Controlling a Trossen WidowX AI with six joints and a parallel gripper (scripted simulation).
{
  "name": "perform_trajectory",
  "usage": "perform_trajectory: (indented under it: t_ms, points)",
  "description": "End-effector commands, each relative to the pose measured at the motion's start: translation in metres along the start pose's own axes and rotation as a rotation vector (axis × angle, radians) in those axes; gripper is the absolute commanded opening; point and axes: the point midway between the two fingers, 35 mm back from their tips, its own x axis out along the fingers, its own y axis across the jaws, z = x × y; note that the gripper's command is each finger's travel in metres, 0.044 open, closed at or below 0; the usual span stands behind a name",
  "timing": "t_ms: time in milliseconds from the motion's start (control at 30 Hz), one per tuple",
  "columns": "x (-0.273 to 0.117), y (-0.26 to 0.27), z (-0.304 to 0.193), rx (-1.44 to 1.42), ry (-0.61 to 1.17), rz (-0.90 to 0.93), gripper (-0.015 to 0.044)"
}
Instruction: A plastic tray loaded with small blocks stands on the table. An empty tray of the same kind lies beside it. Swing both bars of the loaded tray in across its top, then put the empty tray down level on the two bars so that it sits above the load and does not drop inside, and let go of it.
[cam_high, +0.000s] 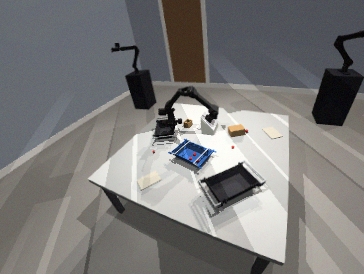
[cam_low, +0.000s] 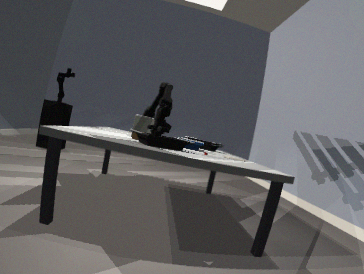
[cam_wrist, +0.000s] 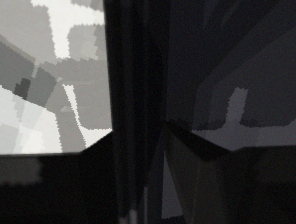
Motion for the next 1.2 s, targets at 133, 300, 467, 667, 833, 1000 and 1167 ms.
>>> perform_trajectory:
  t_ms: [133, 300, 467, 667, 833, 1000, 1167]
  points:
    - [-0.012, 0.0, 0.0, 0.003, -0.002, 0.008, 0.0001]
    - [-0.055, -0.001, 0.0, 0.004, -0.001, 0.008, 0.0]
    - [-0.079, 0.001, 0.0, 0.004, -0.001, 0.008, 0.0]
    - [-0.1, -0.002, -0.001, 0.004, -0.001, 0.007, 0.0]
    - [-0.13, -0.004, -0.001, 0.004, 0.0, 0.007, 0.0]
    - [-0.16, -0.002, -0.001, 0.005, 0.0, 0.007, 0.0]
    - [-0.175, -0.001, -0.001, 0.005, 0.0, 0.008, 0.0]
